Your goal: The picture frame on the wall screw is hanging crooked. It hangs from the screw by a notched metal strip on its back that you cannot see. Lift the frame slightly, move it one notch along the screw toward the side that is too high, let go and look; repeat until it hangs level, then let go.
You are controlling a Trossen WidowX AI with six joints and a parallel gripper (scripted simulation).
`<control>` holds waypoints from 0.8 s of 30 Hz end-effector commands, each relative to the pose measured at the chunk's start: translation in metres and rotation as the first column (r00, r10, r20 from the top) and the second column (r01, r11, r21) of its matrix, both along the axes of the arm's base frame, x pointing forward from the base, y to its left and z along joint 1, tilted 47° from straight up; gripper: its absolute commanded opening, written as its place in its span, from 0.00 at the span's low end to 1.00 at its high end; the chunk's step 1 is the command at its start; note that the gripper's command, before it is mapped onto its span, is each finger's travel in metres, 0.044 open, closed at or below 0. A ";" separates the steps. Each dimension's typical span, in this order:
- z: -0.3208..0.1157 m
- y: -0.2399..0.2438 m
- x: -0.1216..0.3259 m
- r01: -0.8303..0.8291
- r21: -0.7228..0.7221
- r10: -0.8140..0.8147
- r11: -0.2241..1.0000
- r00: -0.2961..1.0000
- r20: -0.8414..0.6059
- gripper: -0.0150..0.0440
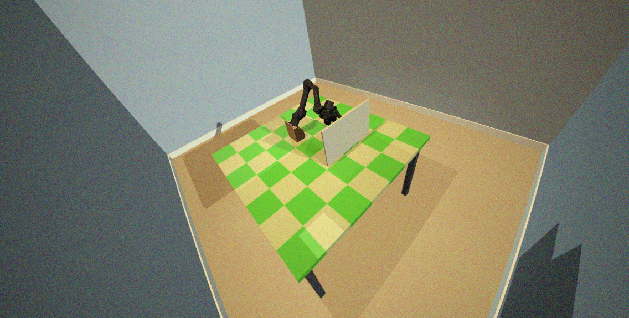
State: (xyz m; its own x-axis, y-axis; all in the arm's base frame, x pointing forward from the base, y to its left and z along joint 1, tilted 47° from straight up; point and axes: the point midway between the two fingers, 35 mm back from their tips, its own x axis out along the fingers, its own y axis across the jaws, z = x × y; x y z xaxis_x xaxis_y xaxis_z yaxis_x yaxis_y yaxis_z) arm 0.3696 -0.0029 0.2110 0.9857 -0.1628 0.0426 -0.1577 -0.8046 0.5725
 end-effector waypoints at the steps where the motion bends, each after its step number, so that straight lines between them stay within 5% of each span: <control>1: 0.002 -0.001 0.007 -0.002 0.005 0.002 1.000 1.000 0.006 0.69; 24: 0.003 -0.005 0.028 -0.002 0.004 0.002 1.000 1.000 0.007 0.69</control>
State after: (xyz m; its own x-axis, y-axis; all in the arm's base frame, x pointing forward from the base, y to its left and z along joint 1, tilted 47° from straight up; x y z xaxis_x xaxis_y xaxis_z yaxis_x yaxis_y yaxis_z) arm 0.3972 -0.0079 0.2127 0.9854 -0.1639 0.0458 -0.1604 -0.8043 0.5721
